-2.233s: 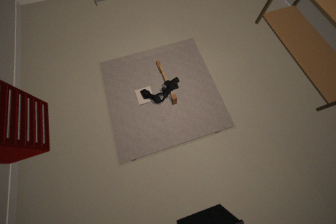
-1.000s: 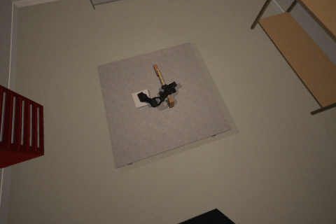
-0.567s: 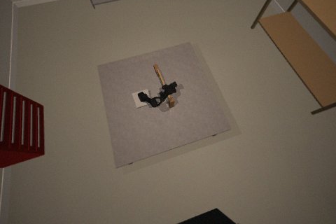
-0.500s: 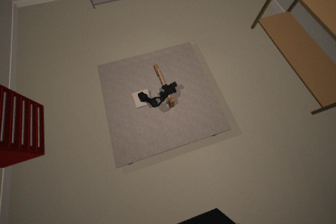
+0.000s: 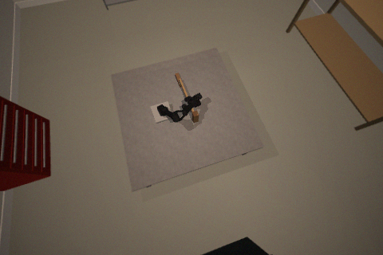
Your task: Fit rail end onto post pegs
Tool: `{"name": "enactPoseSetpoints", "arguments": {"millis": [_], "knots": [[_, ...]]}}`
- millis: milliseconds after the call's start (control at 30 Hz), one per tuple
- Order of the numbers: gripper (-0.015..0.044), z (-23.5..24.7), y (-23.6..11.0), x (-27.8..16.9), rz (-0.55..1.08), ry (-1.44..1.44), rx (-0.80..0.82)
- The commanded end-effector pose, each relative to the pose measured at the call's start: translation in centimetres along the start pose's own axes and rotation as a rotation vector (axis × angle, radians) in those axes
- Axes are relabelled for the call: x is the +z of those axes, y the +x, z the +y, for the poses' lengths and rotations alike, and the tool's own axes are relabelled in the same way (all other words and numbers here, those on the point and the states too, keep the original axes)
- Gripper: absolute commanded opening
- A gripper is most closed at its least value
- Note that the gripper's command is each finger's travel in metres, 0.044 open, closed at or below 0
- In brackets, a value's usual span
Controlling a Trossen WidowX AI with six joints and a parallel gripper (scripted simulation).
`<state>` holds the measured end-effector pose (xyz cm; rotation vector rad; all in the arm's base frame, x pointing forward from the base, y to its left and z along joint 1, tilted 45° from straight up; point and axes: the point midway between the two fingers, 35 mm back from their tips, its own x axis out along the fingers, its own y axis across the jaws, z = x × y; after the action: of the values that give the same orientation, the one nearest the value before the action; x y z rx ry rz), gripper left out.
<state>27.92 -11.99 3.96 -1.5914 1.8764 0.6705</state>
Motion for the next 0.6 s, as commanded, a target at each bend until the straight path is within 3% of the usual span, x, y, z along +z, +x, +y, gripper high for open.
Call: {"name": "enactPoseSetpoints", "arguments": {"millis": [0, 133, 267, 567], "knots": [[0.044, 0.0, 0.0, 0.0, 0.001, 0.001, 0.0], [0.044, 0.0, -0.2, 0.2, 0.0, 0.001, -0.001], [0.044, 0.0, -2.8, 2.9, -0.002, -0.001, -0.004], [0.044, 0.0, -3.0, 3.1, -0.002, -0.001, -0.004]]}}
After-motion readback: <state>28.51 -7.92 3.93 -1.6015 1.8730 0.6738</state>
